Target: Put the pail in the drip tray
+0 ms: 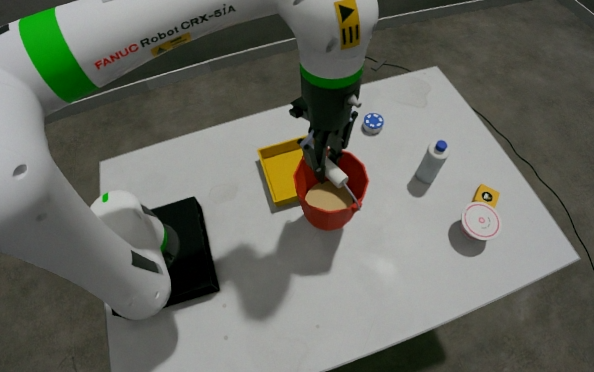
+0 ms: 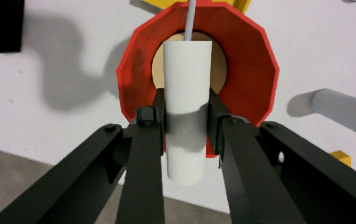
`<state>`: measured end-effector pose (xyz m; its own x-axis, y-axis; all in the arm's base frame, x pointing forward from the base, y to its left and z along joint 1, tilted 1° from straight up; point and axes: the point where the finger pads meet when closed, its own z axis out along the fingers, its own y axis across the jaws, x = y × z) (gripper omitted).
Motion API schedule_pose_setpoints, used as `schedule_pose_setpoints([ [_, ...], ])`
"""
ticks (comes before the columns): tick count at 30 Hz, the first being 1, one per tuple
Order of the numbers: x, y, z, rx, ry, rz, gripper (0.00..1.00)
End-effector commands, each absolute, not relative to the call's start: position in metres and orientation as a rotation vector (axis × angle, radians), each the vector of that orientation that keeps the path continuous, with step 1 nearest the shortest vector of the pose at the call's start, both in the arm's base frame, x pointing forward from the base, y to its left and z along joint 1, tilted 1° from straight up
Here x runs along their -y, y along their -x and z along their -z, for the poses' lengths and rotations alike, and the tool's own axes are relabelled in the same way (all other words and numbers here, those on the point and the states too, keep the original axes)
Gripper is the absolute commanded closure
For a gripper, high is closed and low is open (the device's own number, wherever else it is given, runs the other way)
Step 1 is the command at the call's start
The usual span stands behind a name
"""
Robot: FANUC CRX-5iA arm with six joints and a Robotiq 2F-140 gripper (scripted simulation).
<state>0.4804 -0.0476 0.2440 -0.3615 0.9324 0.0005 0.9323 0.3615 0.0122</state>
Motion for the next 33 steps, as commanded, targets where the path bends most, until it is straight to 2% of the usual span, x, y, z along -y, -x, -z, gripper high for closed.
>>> schedule_pose_setpoints([
  [1, 0.042, -0.48, -0.245, -2.585, -1.771, -0.017, 0.9],
  [33, -0.036, -0.465, -0.245, -2.585, -1.771, -0.017, 0.9],
])
